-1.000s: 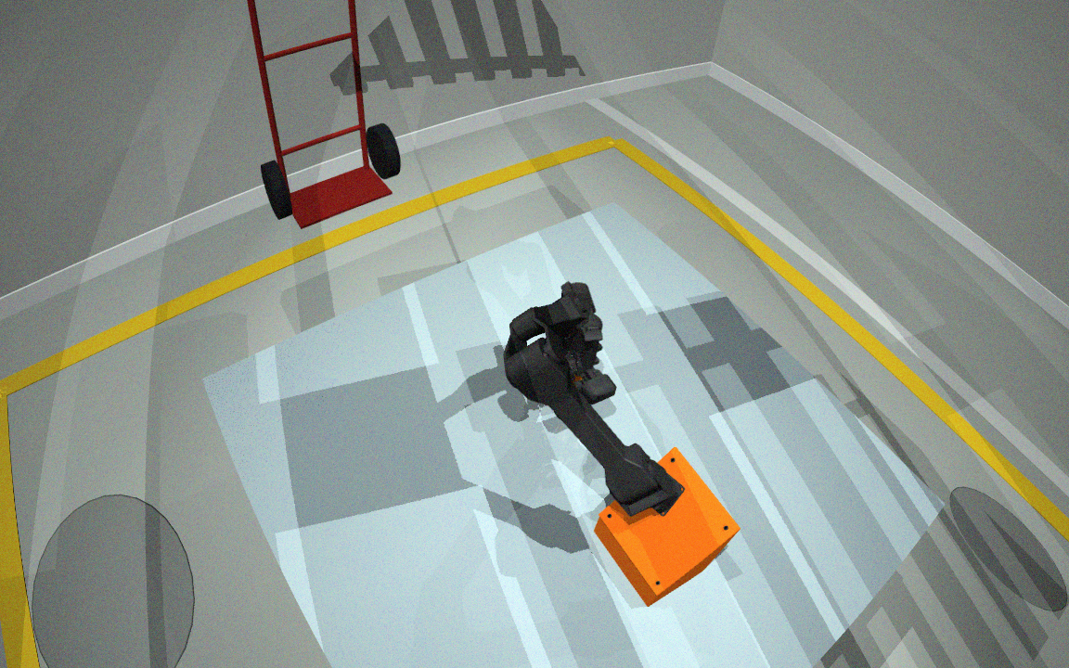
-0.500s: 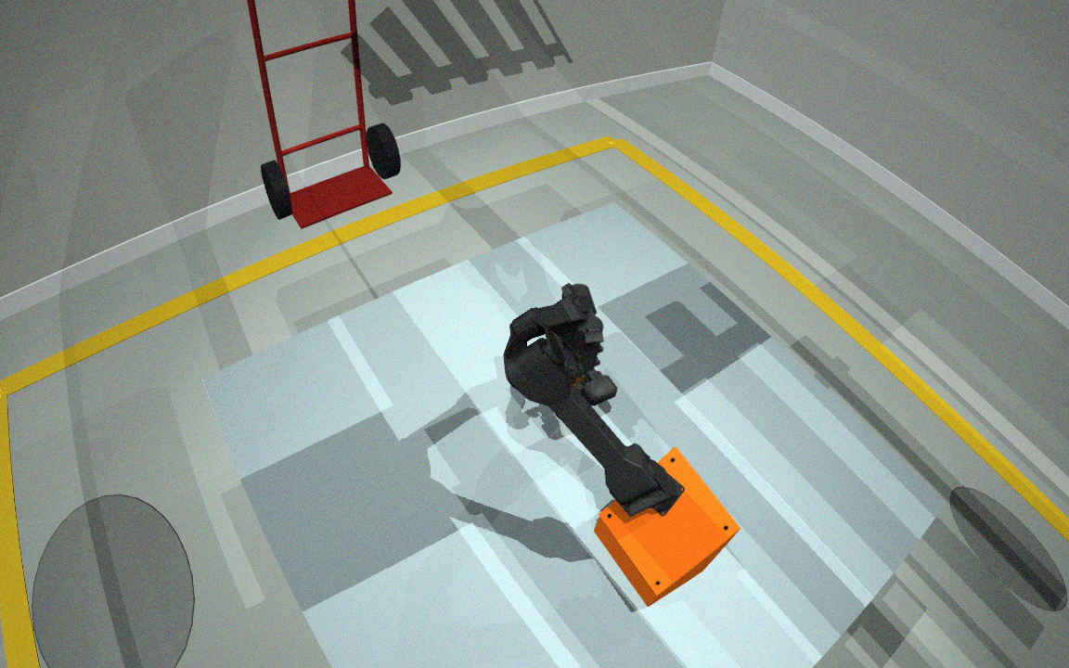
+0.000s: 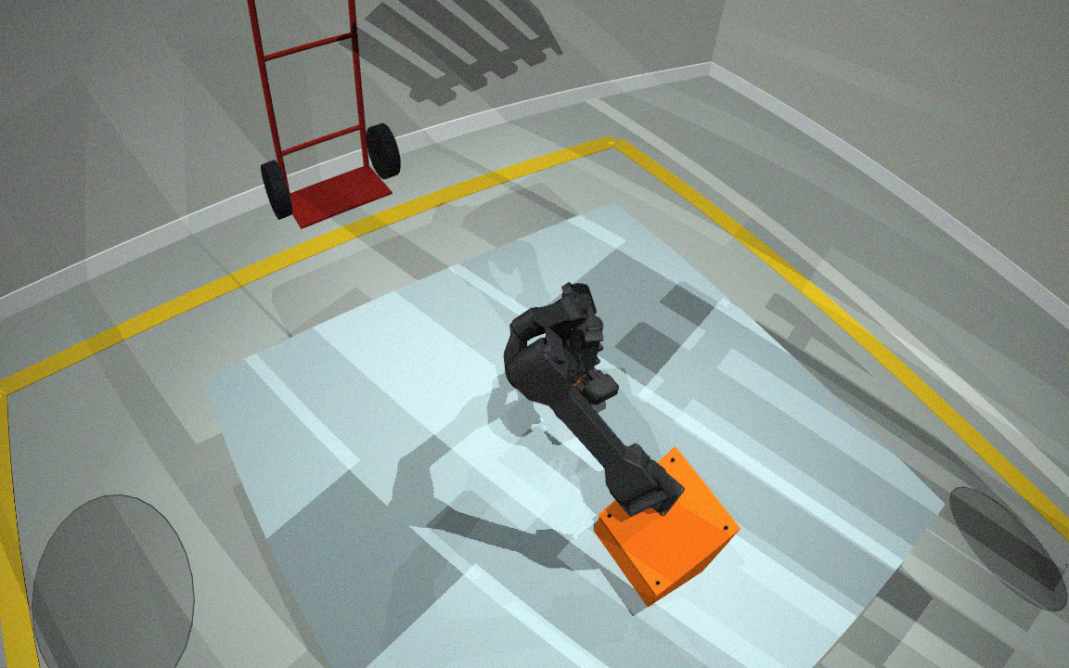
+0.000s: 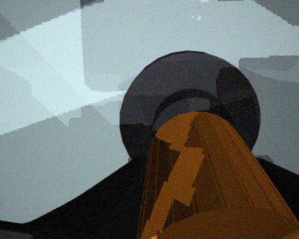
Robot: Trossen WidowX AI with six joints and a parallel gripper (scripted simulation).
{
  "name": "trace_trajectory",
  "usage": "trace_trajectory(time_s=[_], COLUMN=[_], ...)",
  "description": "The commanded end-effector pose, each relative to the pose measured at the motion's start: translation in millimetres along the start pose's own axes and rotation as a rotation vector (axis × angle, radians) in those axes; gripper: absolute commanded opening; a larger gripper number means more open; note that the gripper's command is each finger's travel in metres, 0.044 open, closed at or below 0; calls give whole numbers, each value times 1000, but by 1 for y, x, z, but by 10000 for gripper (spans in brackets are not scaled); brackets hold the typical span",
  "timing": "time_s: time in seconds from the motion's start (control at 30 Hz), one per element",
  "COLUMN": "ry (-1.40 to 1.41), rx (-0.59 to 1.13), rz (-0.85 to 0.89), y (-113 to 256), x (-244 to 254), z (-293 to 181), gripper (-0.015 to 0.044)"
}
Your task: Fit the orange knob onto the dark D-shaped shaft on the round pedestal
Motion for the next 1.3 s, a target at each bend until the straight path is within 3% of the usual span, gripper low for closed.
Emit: trace_trajectory(time_s=[0.0,1.27], ry=[114,155], rx=[3,3], rz=[-8,-8], y=[4,-2], x=[-4,0], z=[0,0], gripper=[0,0])
Point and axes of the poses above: the point midway between the two fingers, 35 mm back from their tips, its own y axis back along the fingers, its own x axis across the jaws, z = x × y, the point moved 3 cm from there along y, back along the fingers, and after that the axes turned 1 degree about -y, right-handed, at the moved point
